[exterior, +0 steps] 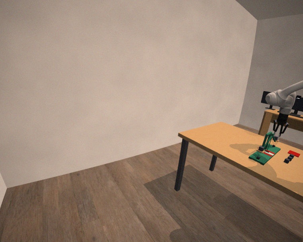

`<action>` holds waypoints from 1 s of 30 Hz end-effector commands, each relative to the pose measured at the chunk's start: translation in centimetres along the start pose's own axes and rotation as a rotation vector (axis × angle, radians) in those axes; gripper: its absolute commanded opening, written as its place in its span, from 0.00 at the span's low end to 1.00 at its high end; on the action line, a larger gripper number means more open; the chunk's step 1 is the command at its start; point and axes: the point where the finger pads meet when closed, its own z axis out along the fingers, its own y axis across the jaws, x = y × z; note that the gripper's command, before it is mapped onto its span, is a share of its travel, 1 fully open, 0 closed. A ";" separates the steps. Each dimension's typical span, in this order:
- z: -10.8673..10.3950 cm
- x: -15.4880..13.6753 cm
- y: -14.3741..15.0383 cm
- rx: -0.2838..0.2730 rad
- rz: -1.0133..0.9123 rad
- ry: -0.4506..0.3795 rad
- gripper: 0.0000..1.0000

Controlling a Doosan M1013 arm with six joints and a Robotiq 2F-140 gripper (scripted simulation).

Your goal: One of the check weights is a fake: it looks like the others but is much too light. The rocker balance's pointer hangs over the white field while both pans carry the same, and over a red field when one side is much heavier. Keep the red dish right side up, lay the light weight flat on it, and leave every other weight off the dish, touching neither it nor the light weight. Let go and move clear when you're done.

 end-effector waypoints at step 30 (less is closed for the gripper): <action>-6.5 -0.2 0.0 0.002 0.000 -0.003 0.24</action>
